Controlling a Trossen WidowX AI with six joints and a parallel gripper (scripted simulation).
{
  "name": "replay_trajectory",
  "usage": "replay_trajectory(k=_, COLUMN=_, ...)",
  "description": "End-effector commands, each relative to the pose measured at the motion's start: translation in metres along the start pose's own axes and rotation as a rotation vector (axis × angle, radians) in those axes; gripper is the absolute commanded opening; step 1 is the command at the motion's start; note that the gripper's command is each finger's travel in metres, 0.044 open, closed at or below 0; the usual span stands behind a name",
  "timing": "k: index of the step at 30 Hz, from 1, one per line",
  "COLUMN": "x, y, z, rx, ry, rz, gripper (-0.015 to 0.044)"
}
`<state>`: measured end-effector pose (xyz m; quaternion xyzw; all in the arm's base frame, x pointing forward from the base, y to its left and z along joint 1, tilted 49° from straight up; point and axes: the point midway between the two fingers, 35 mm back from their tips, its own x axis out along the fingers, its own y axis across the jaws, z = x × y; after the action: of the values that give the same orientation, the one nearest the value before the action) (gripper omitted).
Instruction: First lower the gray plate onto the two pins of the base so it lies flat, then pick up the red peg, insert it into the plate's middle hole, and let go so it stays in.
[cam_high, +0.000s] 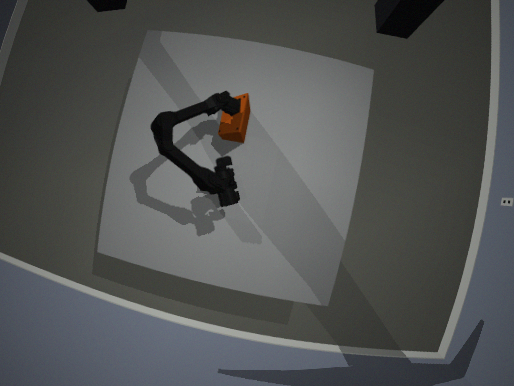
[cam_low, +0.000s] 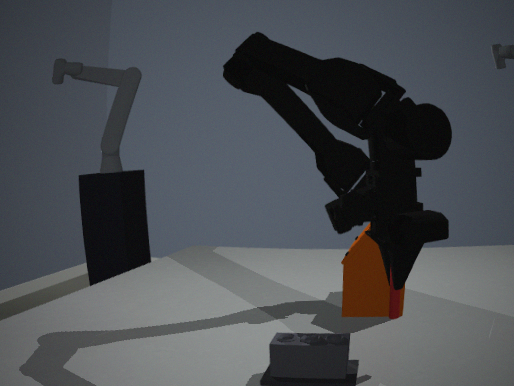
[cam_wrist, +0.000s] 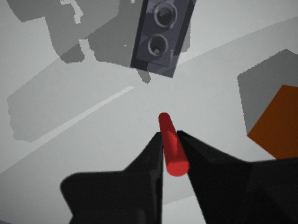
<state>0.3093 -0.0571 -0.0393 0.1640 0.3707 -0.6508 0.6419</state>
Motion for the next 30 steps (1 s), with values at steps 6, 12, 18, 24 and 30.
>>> replay_trajectory(k=6, x=-0.003, y=0.003, z=0.029, rx=-0.002, ry=-0.010, rz=0.004, gripper=0.0000)
replay_trajectory(k=12, x=-0.003, y=0.002, z=0.047, rx=-0.004, ry=-0.016, rz=0.003, gripper=0.0000)
replay_trajectory(k=18, x=-0.003, y=0.001, z=0.066, rx=-0.006, ry=-0.023, rz=-0.001, gripper=0.0000)
replay_trajectory(k=24, x=-0.003, y=-0.001, z=0.084, rx=-0.007, ry=-0.031, rz=-0.006, gripper=0.0000)
replay_trajectory(k=30, x=-0.003, y=-0.005, z=0.103, rx=-0.009, ry=-0.039, rz=-0.012, gripper=0.0000)
